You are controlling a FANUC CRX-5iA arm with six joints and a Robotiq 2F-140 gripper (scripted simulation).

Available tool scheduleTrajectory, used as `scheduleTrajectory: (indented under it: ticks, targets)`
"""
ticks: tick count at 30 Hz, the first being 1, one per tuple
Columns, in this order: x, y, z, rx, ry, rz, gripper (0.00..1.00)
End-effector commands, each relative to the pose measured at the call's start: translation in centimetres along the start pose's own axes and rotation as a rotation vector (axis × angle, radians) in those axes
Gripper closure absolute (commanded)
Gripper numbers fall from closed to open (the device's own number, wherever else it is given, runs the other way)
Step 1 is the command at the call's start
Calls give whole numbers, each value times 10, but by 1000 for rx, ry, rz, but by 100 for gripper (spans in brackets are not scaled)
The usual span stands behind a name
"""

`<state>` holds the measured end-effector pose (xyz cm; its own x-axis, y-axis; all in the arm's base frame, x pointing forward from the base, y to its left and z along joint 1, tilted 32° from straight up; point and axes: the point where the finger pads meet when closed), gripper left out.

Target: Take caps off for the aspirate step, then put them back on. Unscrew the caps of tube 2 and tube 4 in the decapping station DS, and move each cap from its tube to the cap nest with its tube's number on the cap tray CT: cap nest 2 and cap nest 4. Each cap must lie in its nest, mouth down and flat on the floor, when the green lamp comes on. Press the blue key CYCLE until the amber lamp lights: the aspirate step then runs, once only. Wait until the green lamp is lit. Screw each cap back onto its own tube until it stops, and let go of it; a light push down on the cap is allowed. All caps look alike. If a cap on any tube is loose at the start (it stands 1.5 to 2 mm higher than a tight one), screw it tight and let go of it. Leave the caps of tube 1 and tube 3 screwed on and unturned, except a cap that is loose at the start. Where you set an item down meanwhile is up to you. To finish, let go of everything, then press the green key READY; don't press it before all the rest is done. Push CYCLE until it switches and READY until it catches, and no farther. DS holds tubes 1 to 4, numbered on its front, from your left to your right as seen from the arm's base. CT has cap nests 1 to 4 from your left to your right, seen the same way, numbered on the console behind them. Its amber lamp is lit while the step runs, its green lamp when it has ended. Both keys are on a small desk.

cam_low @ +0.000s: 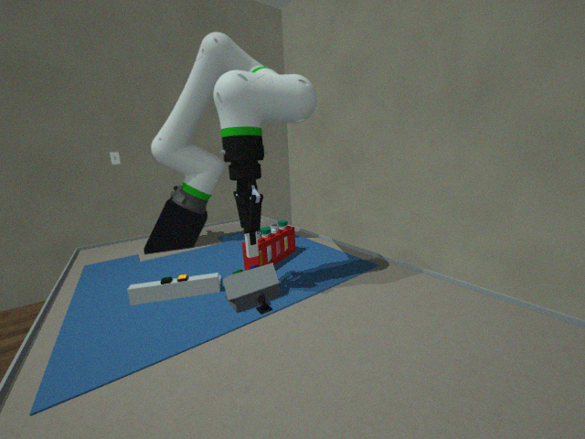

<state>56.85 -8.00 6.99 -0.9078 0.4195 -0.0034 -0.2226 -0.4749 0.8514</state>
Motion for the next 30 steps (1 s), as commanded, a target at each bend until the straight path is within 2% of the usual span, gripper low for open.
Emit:
scheduleTrajectory:
  ticks: [1, 2, 3, 5, 10, 12, 14, 15, 16, 21, 23, 24, 27, 29, 30]
  targets:
    - [0, 1, 0, 0, 0, 0, 100]
    - [0, 1, 0, 0, 0, 0, 100]
    - [1, 1, -8, 0, 83, 0, 0]
    - [4, 1, -25, 0, 250, 0, 0]
    - [5, 1, -33, 0, 333, 0, 0]
    - [8, 0, -49, 1, 483, 0, 0]
    - [8, 0, -49, 0, 500, 0, 0]
    - [9, 0, -58, 0, 583, 0, 0]
    - [9, 0, -58, 0, 583, 0, 0]
    - [13, -1, -82, 2, 818, 0, 0]
    - [13, -1, -82, 0, 833, 0, 0]
    - [15, -1, -90, 0, 917, 0, 0]
    - [15, -1, -90, 0, 917, 0, 0]
    - [17, -1, -107, 0, 1083, 0, 0]
    - [17, -1, -107, 0, 1083, 0, 0]
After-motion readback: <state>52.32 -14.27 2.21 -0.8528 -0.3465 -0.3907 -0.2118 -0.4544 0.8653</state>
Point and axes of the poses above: the point where the finger pads meet when closed, its own y axis back along the fingers, its own x axis across the jaws, z = x × y, and after that the axes turned 14 degrees about -y, right-handed
